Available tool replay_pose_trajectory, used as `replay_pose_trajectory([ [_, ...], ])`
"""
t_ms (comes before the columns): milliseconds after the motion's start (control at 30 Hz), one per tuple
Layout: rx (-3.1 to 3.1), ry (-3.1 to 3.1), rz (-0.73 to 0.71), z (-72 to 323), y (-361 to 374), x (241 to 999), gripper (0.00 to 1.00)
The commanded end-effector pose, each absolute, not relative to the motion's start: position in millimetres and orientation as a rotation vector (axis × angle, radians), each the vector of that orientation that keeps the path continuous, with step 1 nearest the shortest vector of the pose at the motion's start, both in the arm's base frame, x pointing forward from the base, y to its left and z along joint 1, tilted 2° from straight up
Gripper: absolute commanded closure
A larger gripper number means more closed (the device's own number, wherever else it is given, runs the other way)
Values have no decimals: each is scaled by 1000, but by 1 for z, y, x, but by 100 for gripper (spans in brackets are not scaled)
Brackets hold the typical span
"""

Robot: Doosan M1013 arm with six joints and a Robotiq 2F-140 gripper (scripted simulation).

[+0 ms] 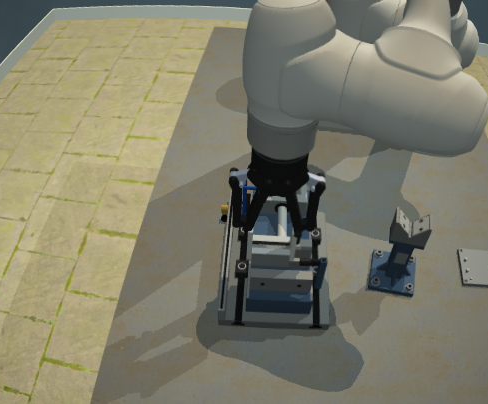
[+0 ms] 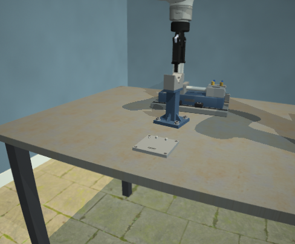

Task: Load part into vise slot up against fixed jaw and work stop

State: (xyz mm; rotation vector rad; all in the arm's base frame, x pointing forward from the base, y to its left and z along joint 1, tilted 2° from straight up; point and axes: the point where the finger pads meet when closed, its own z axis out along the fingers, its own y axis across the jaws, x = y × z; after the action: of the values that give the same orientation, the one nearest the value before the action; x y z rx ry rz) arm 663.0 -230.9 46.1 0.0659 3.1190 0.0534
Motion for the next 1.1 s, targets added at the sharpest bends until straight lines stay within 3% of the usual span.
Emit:
replay_pose_trajectory([
  [0, 55, 3120, 57, 42, -227, 663, 100],
  [1067, 55, 3120, 57, 32, -227, 663, 100],
])
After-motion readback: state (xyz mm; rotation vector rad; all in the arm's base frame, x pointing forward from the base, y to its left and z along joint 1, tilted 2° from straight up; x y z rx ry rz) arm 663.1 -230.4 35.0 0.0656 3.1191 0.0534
